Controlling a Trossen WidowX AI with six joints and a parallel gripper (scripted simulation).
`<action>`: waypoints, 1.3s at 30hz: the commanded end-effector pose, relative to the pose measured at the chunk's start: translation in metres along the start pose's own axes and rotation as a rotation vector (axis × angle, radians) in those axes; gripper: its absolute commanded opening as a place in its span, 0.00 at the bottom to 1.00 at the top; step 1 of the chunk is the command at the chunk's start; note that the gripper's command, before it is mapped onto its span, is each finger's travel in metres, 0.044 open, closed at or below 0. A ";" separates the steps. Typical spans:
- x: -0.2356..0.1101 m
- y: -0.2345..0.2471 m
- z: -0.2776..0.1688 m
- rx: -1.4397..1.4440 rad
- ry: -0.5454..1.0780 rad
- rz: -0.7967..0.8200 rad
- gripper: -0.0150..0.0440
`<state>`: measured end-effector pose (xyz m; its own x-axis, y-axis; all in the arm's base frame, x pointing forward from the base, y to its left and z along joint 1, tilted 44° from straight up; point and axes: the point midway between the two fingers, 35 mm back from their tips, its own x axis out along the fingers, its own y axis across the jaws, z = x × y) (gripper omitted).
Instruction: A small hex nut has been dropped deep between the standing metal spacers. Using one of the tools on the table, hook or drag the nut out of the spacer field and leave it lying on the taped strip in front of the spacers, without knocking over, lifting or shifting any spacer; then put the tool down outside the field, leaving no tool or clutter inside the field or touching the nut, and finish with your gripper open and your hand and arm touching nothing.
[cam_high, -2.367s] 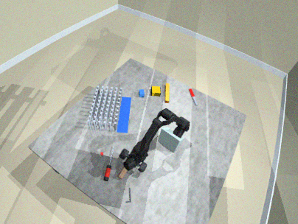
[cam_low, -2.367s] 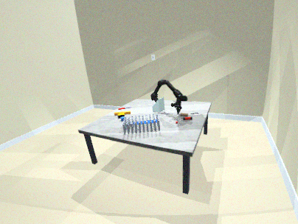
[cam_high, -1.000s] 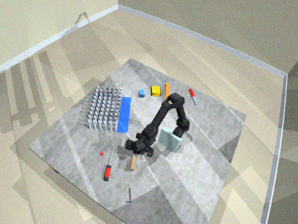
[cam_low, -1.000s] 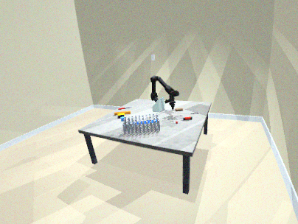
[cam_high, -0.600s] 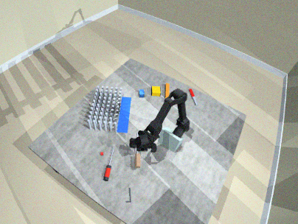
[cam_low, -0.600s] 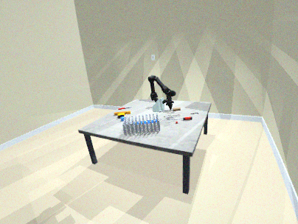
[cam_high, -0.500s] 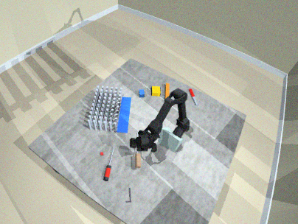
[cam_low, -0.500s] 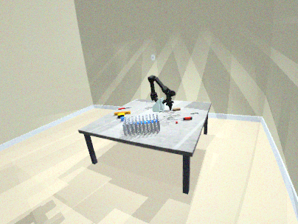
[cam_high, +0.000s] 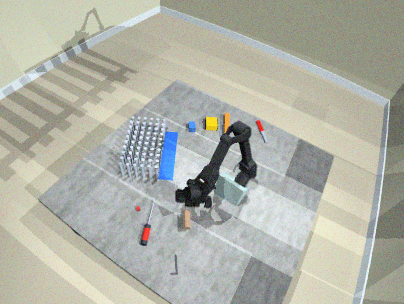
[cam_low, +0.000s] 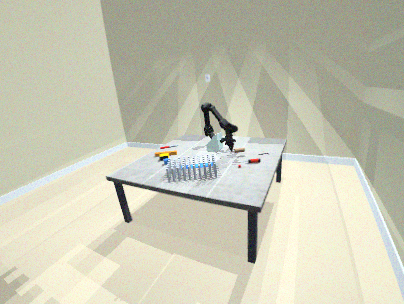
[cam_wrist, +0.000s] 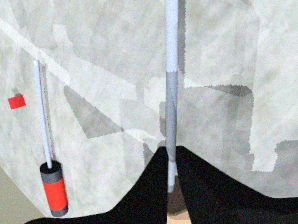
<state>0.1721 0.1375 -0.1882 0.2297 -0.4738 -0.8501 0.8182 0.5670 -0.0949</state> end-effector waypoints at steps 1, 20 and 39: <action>0.006 -0.002 0.000 -0.003 -0.001 0.003 0.25; 0.034 -0.015 0.000 0.002 0.003 -0.002 0.25; 0.038 -0.017 0.000 0.025 0.004 0.053 0.25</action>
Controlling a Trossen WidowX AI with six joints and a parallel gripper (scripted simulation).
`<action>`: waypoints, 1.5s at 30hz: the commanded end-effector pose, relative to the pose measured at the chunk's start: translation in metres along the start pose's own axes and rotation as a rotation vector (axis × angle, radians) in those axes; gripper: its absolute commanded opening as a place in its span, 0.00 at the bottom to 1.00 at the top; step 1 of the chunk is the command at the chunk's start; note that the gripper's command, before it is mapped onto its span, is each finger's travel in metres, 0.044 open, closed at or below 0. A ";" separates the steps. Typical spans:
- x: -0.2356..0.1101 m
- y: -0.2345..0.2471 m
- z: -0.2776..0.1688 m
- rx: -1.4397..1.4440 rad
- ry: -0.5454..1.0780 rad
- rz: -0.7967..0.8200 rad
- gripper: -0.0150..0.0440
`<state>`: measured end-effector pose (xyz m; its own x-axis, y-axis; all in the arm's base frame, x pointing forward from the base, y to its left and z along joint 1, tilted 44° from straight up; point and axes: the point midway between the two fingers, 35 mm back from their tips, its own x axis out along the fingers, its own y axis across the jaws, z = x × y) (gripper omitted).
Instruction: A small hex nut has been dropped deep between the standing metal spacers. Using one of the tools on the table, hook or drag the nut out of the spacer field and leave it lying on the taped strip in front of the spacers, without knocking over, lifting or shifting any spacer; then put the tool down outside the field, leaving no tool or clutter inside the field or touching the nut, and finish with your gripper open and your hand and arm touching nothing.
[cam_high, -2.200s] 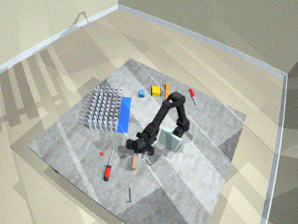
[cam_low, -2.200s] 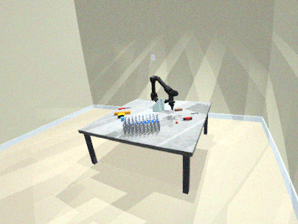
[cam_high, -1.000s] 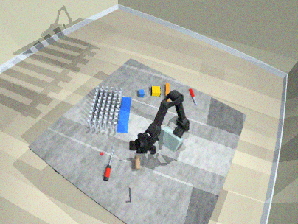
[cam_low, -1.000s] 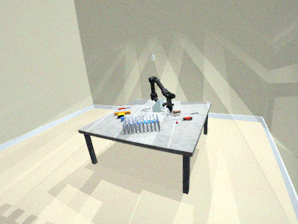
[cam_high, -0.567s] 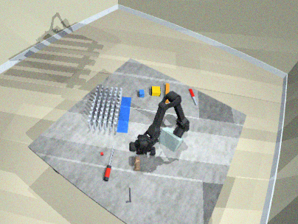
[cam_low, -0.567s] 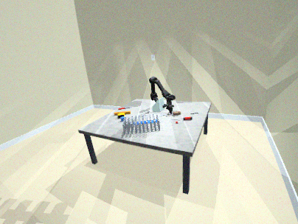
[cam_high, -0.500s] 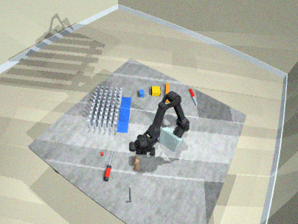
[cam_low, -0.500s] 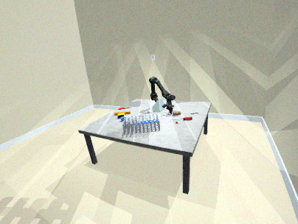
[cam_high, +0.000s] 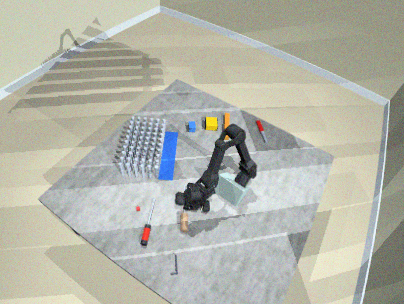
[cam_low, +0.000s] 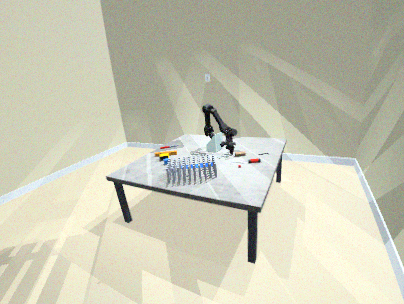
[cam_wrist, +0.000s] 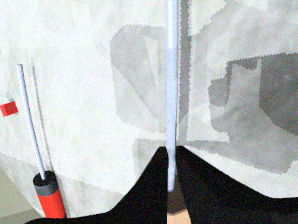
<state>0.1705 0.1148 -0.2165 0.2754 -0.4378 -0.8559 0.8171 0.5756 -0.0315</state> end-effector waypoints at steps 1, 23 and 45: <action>0.003 -0.006 0.001 -0.001 0.000 -0.002 0.25; 0.003 -0.006 0.001 0.018 0.002 0.068 0.25; 0.001 -0.002 0.000 0.030 0.005 0.108 0.61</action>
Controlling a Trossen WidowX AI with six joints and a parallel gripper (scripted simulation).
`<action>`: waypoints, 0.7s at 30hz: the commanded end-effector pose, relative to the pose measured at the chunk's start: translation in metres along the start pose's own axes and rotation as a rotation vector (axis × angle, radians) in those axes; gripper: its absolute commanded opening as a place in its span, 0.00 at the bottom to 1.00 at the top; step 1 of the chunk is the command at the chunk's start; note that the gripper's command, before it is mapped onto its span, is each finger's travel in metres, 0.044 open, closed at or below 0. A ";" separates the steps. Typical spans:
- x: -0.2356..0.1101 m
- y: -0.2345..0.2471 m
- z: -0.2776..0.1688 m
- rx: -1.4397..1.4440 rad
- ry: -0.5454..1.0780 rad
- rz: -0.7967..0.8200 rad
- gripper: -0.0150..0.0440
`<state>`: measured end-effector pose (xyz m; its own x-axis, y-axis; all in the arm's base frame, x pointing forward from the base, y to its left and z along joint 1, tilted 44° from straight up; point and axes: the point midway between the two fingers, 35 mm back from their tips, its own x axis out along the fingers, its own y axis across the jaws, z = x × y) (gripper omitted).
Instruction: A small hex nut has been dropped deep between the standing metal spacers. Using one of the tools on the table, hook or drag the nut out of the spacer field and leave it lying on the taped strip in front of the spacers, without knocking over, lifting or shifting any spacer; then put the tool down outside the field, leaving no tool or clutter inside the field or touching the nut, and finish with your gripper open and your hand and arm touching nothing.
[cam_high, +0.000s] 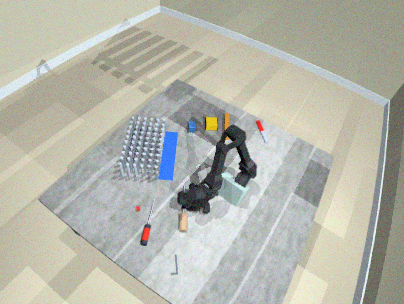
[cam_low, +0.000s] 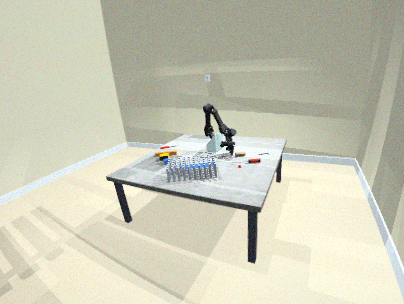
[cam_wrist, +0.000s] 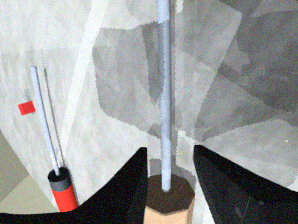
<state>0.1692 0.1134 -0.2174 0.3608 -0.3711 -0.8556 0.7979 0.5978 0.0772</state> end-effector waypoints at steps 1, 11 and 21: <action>0.000 0.000 0.000 0.000 0.001 0.000 0.65; -0.007 0.007 -0.001 0.001 0.000 0.003 1.00; -0.060 0.047 -0.004 0.011 -0.003 0.023 1.00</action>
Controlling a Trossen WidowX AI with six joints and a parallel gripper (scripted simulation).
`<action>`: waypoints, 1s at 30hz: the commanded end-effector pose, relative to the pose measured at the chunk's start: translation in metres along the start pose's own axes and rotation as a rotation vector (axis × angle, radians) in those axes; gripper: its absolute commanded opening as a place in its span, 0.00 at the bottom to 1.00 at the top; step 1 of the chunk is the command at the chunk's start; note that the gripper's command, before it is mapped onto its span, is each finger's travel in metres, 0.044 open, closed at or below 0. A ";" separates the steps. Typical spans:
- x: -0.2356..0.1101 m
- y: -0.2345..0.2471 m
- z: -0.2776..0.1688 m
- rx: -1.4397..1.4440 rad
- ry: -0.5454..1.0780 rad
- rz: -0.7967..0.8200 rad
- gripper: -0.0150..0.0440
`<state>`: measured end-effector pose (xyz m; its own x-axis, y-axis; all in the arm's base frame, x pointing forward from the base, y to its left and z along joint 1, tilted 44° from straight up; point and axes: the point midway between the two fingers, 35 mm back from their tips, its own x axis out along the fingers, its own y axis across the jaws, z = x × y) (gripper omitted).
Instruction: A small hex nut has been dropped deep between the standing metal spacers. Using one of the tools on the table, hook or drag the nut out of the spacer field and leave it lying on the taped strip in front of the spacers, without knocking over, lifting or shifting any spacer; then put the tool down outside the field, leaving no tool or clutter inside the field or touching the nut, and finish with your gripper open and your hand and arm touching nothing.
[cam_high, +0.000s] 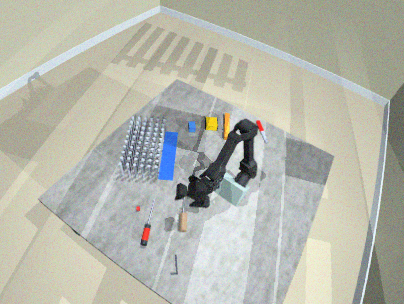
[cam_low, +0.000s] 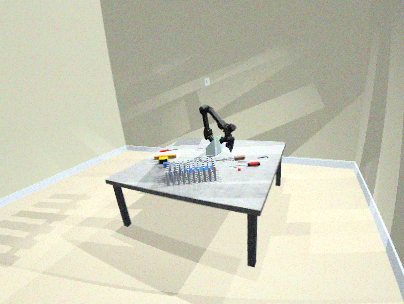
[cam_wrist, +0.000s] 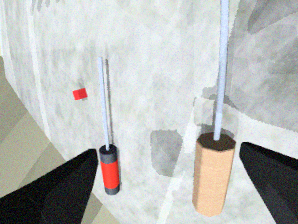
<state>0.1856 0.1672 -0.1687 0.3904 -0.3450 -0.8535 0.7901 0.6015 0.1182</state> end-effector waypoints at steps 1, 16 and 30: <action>-0.004 -0.002 0.002 -0.003 -0.006 -0.016 1.00; -0.004 -0.002 0.002 -0.003 -0.006 -0.016 1.00; 0.005 0.006 -0.053 -0.044 -0.141 -0.213 1.00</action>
<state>0.1752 0.1973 -0.1894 0.3097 -0.4997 -0.8089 0.8284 0.5595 -0.0284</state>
